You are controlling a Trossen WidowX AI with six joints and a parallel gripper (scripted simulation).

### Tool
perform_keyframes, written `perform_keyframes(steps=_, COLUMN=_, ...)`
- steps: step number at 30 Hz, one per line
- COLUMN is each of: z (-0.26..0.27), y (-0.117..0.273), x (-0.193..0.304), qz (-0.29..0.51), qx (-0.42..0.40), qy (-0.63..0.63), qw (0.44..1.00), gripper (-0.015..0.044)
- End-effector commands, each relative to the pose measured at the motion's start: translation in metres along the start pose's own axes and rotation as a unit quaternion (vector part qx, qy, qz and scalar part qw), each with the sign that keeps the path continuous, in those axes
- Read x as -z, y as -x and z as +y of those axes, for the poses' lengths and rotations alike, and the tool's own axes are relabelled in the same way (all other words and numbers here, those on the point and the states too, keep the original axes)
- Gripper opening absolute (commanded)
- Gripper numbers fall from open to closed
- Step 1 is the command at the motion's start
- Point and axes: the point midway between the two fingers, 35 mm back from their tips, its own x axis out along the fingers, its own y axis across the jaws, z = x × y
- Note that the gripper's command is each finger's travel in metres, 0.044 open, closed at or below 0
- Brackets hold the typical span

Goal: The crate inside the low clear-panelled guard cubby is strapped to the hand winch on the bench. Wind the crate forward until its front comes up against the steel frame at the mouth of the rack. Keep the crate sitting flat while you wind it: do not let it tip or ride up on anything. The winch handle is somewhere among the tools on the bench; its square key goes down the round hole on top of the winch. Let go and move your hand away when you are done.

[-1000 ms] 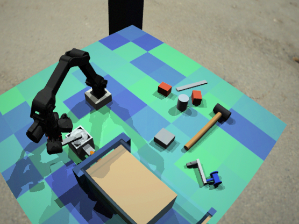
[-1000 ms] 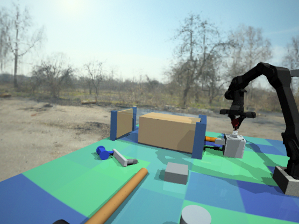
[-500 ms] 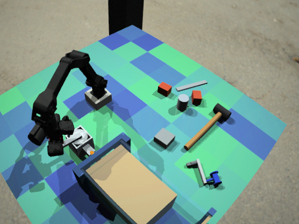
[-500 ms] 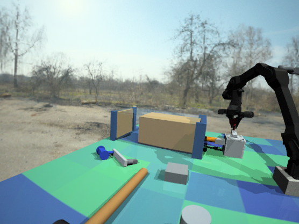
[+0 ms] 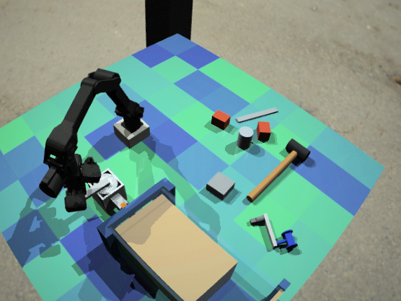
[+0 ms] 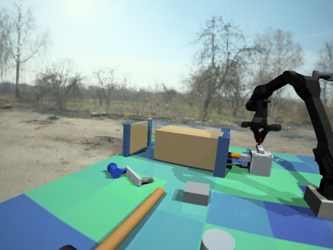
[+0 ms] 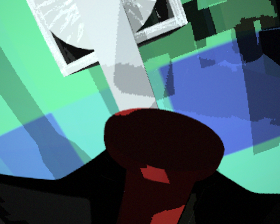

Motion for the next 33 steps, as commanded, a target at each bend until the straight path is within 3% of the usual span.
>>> perform_keyframes(steps=1, z=-0.0226, y=0.0039, x=-0.0195, qz=-0.012, qx=0.026, qy=0.023, qw=0.999, gripper=0.0000)
perform_keyframes(steps=33, z=-0.0255, y=0.0041, x=-0.0225, qz=-0.012, qx=0.026, qy=0.023, qw=0.999, gripper=0.0000)
